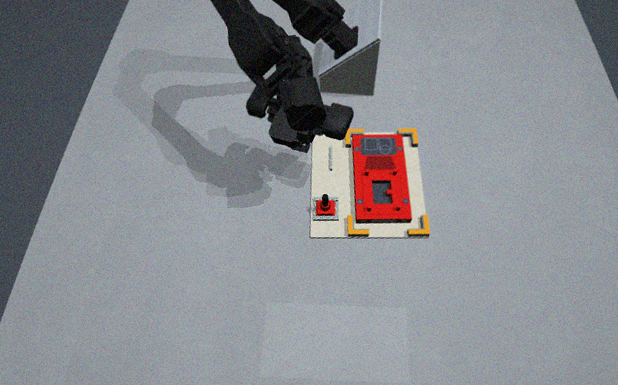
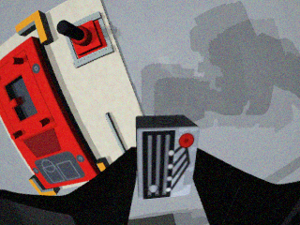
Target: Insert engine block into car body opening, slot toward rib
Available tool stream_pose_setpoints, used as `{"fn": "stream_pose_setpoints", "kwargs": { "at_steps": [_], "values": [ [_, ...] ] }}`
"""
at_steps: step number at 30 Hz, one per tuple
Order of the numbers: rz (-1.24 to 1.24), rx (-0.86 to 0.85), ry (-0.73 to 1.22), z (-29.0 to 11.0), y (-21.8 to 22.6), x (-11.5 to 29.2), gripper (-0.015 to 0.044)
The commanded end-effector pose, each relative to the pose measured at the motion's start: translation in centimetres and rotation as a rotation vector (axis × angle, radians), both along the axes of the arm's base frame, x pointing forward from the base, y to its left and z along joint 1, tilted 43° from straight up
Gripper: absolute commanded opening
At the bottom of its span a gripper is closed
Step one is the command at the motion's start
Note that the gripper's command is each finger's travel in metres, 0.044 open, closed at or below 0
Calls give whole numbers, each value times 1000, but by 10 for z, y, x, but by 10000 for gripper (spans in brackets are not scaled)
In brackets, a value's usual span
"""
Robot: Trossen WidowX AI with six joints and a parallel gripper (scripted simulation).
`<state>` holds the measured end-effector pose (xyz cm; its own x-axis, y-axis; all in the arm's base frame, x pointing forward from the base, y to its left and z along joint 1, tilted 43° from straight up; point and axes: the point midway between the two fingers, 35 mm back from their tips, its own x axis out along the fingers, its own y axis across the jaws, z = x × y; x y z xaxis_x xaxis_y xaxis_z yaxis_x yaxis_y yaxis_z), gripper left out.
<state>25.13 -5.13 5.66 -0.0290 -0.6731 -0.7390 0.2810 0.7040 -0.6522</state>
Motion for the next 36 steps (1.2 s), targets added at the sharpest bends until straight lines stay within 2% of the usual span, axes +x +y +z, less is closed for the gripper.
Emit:
{"fn": "stream_pose_setpoints", "kwargs": {
  "at_steps": [1, 14, 20, 36],
  "values": [
    [-1, 6, -7, 10, 9, 1, 0],
    [-3, -3, -6, 39, 32, -5, 0],
    [-3, -5, -6, 46, -2, -19, 0],
    [-3, -6, -6, 22, -21, -20, 0]
  ]
}}
